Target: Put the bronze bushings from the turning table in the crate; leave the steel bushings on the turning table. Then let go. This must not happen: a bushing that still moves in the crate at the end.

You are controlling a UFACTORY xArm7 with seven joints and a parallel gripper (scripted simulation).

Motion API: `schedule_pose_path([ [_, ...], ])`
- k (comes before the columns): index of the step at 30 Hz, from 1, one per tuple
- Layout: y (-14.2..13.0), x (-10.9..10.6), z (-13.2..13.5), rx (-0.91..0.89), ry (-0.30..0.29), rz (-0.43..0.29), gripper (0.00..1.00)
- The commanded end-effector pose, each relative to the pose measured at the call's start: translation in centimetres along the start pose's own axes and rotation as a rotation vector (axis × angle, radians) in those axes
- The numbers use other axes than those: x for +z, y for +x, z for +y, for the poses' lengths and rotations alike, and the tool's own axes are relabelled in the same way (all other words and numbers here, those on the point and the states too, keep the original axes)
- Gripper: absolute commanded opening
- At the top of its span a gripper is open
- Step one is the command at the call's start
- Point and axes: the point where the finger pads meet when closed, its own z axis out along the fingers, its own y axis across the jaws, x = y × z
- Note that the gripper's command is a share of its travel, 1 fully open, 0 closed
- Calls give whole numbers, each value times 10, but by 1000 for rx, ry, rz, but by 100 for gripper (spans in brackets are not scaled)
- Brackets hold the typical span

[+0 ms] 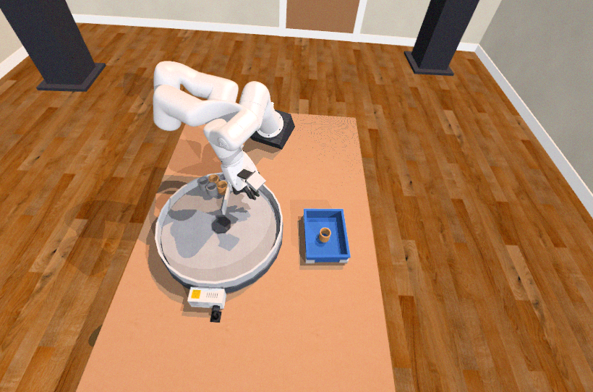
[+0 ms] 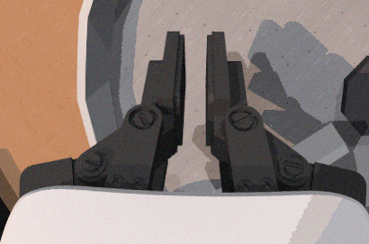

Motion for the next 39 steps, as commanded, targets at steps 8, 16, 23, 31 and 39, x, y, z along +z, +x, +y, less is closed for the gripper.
schedule_pose_path([
  [8,-46,-28,18,-182,94,90,10],
  [16,-71,-43,28,-278,128,133,10],
  [23,-91,-54,36,-353,155,168,10],
  [31,-103,-60,40,-398,171,188,10],
  [39,-111,-65,42,-426,182,202,10],
])
